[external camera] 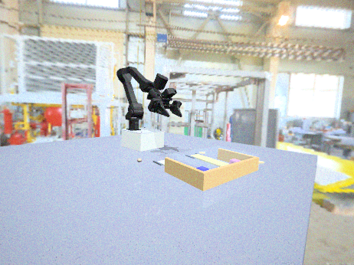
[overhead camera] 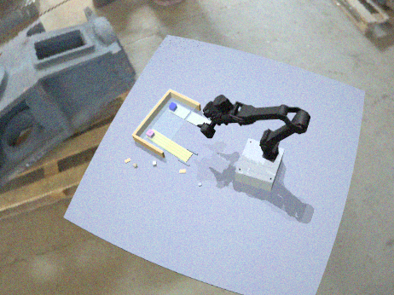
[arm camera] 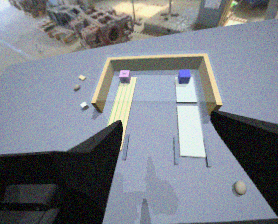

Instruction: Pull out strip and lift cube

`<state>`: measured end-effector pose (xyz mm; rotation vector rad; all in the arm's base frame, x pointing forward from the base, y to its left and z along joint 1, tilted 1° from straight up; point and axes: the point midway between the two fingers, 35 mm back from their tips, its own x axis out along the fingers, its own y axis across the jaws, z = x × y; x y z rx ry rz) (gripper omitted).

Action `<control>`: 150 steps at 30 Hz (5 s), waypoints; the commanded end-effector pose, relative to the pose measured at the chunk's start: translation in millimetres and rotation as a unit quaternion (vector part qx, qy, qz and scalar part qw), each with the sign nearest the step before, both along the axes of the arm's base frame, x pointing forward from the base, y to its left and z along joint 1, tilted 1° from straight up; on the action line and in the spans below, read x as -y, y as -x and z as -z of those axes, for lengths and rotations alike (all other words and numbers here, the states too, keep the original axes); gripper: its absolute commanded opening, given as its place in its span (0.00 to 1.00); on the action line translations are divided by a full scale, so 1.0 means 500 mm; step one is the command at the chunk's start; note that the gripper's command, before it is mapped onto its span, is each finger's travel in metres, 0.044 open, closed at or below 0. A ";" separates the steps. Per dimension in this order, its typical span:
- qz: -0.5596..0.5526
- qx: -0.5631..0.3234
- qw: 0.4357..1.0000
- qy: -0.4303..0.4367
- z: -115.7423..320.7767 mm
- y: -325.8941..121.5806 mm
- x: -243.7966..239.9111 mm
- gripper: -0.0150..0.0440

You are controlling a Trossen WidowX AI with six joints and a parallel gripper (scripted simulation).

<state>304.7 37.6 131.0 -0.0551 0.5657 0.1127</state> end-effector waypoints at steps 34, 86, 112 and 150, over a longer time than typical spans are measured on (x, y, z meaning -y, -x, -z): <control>0.079 -0.443 0.893 -0.006 0.192 -0.150 -0.245 0.25; 0.085 -0.455 0.887 -0.002 0.340 -0.159 -0.247 0.25; 0.085 -0.455 0.887 -0.002 0.344 -0.159 -0.247 0.25; 0.085 -0.455 0.887 -0.002 0.350 -0.160 -0.247 0.25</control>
